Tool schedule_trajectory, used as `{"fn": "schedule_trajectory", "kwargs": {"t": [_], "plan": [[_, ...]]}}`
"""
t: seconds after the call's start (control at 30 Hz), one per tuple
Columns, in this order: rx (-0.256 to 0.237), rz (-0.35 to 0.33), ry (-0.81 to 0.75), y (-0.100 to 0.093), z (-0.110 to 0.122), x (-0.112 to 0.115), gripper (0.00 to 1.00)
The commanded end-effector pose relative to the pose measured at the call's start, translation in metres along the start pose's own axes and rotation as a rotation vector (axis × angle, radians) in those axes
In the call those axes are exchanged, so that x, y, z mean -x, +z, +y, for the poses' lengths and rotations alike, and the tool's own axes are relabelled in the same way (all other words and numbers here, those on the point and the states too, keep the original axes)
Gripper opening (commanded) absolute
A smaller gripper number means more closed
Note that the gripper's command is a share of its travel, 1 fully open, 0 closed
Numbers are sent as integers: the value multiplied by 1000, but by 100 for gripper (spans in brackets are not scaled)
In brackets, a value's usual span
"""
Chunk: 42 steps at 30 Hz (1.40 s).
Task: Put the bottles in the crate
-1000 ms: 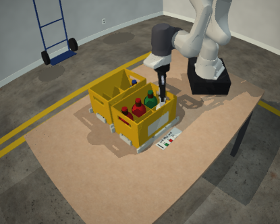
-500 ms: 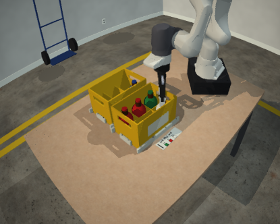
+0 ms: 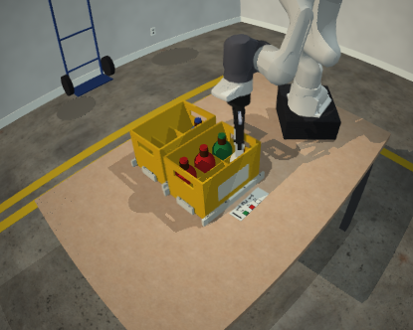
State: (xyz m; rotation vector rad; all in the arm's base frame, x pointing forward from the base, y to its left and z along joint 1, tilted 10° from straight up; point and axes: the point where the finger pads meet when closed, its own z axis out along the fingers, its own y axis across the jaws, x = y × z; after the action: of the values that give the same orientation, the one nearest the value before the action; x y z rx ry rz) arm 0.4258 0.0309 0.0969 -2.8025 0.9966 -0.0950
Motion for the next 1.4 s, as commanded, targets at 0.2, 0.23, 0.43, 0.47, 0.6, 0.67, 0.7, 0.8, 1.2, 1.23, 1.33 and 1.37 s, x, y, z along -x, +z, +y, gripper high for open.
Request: {"fn": "schedule_trajectory", "kwargs": {"t": [0.2,0.23,0.43,0.47,0.6,0.67,0.7,0.8,1.2,1.23,1.33,1.37], "plan": [[-2,1,-5,0,-1,0,38],[-2,1,-5,0,-1,0,38],[-2,1,-5,0,-1,0,38],[-2,1,-5,0,-1,0,38],[-2,1,-5,0,-1,0,38],[-2,1,-5,0,-1,0,38],[-2,1,-5,0,-1,0,38],[-2,1,-5,0,-1,0,38],[-2,1,-5,-24,-1,0,38],[-2,1,-5,-24,-1,0,38],[-2,1,-5,-32,-1,0,38],[-2,1,-5,-34,-1,0,38]]}}
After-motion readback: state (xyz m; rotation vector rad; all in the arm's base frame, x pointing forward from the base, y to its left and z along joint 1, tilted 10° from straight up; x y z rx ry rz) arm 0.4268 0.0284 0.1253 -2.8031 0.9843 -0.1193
